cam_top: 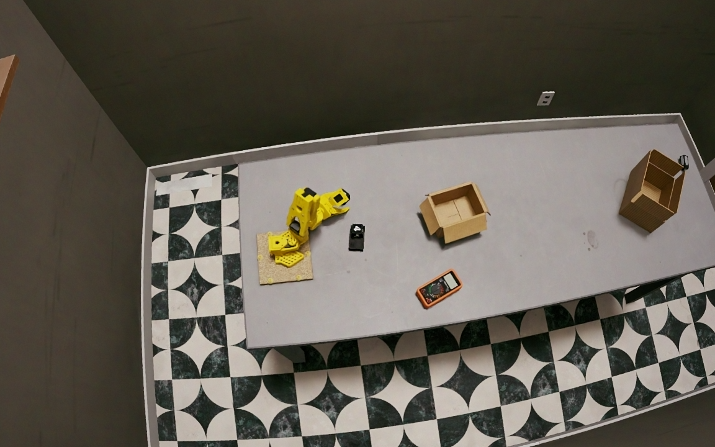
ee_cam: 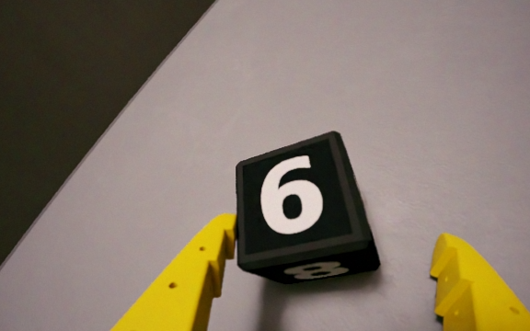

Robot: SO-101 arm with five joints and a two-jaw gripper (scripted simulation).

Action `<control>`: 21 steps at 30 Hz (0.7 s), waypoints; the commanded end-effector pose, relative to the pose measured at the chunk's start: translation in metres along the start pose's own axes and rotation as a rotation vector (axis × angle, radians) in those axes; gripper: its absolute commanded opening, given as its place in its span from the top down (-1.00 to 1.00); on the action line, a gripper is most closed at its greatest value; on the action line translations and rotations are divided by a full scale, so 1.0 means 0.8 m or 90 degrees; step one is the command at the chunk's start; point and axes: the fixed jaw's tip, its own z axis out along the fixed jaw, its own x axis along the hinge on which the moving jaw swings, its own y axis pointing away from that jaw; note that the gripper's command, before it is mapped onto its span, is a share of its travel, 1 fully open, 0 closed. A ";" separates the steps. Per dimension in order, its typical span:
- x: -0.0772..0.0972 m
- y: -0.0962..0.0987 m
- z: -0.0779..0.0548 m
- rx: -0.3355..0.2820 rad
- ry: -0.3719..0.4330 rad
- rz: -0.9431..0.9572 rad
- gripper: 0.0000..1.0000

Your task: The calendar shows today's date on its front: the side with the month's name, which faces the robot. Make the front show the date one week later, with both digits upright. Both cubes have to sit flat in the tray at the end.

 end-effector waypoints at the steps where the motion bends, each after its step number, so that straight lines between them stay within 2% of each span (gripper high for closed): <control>1: -0.013 0.010 -0.008 -0.033 -0.022 0.128 0.29; 14: -0.038 0.023 -0.016 -0.085 -0.076 0.177 0.30; 21: -0.041 0.024 -0.017 -0.090 -0.081 0.176 0.30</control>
